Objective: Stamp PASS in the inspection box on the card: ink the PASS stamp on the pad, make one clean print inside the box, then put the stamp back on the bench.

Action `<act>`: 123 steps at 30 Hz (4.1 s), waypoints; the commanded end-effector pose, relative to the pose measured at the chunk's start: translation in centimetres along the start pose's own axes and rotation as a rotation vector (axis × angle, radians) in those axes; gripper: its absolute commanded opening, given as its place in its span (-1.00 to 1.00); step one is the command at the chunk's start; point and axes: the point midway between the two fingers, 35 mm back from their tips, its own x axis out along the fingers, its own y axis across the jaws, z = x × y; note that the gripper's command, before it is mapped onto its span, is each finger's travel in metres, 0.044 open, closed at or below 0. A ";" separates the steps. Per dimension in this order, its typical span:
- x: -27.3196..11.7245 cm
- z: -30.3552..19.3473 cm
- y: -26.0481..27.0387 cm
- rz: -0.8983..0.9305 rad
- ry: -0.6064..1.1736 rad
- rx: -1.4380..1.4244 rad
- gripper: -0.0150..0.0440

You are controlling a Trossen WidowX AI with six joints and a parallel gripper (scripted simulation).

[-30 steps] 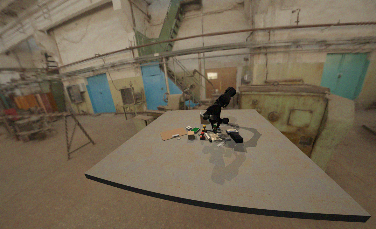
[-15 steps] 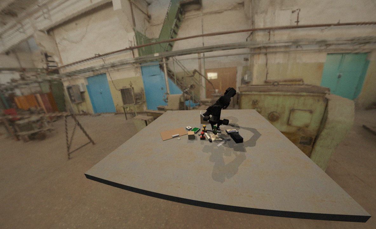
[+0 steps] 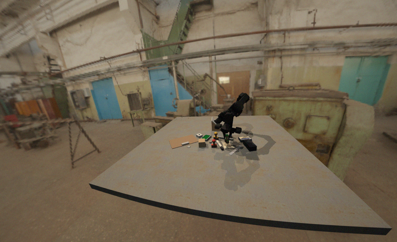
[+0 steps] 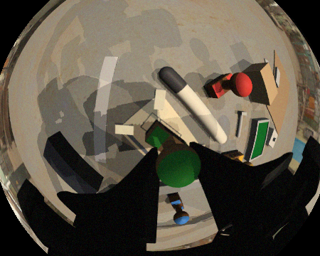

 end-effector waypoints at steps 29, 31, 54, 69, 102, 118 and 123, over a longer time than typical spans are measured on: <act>2.1 -0.4 0.3 0.007 -0.001 0.004 -0.49; 2.2 -0.4 0.3 0.007 -0.001 0.004 -0.49; 2.7 -0.5 0.4 0.008 -0.002 0.004 -0.49; 2.9 -0.5 0.4 0.008 -0.002 0.004 -0.49; 3.1 -0.5 0.4 0.008 -0.002 0.004 -0.49; 3.2 -0.5 0.4 0.008 -0.002 0.004 -0.49; 3.2 -0.5 0.4 0.008 -0.002 0.004 -0.49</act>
